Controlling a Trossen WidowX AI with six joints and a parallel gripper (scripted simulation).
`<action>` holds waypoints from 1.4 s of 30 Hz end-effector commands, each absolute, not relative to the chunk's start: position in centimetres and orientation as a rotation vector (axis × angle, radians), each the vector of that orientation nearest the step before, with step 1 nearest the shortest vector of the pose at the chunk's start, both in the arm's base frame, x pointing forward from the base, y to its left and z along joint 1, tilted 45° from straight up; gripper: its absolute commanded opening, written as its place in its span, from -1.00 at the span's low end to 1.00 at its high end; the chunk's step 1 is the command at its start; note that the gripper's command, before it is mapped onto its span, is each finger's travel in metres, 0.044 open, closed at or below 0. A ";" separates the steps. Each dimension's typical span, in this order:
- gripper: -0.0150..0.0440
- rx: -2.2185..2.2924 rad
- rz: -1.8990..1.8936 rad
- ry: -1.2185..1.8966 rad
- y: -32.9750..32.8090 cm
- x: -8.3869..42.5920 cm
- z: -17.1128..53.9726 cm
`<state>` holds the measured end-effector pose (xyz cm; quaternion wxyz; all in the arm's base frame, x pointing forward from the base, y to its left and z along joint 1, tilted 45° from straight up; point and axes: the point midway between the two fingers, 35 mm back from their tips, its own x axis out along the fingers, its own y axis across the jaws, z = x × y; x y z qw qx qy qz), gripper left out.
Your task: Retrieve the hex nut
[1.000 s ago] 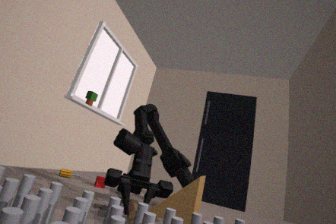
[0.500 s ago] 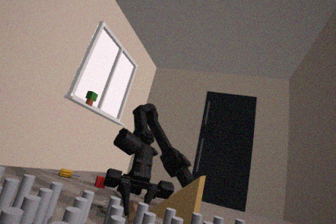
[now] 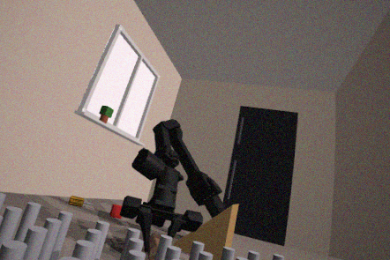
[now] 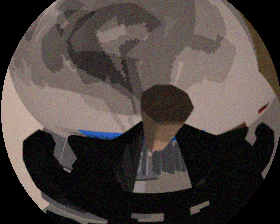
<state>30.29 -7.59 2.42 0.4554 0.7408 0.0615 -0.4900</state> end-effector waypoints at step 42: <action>-0.49 1.837 -1.200 0.145 -6.5 32.7 1.8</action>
